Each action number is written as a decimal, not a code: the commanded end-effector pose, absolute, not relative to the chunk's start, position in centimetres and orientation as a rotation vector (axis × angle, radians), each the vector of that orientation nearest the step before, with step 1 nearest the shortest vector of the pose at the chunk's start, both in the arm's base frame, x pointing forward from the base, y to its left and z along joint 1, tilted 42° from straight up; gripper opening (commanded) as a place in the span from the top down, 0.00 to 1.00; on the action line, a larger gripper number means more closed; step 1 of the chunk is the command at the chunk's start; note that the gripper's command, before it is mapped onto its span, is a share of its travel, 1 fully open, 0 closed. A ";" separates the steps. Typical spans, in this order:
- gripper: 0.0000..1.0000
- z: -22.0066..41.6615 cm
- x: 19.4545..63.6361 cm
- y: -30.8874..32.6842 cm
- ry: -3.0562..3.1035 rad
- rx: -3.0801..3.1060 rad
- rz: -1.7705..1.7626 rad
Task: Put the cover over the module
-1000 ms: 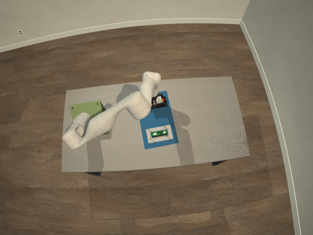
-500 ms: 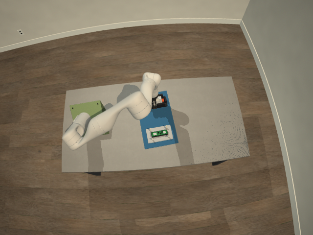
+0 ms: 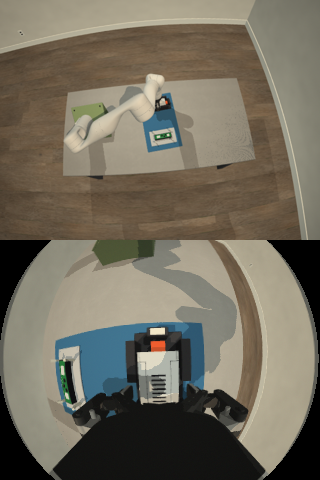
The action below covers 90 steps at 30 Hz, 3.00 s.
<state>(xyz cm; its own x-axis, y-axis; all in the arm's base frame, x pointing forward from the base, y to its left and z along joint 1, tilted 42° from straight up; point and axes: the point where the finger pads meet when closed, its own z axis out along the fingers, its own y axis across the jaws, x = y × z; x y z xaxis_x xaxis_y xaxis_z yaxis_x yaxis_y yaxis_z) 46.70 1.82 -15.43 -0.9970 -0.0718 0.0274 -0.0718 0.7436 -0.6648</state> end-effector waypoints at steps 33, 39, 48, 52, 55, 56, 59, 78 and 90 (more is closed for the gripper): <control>0.30 -15.4 46.8 1.9 2.932 -0.122 -1.116; 1.00 -15.4 46.8 1.9 2.932 -0.122 -1.116; 1.00 -15.4 46.8 1.9 2.932 -0.122 -1.116; 1.00 -15.4 46.8 1.9 2.932 -0.122 -1.116; 1.00 -15.3 46.8 1.9 2.932 -0.122 -1.117; 1.00 -15.3 46.8 1.9 2.932 -0.122 -1.117; 1.00 -15.3 46.8 1.9 2.932 -0.122 -1.117; 1.00 -15.3 46.8 1.9 2.932 -0.122 -1.117; 1.00 -14.4 46.7 2.7 2.932 -0.122 -1.117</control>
<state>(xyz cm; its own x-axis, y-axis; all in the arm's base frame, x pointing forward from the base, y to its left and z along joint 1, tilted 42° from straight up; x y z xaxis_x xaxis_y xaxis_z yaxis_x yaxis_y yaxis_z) 46.48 2.06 -15.08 -0.9971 -0.0683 0.0326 -0.0726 0.7422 -0.6663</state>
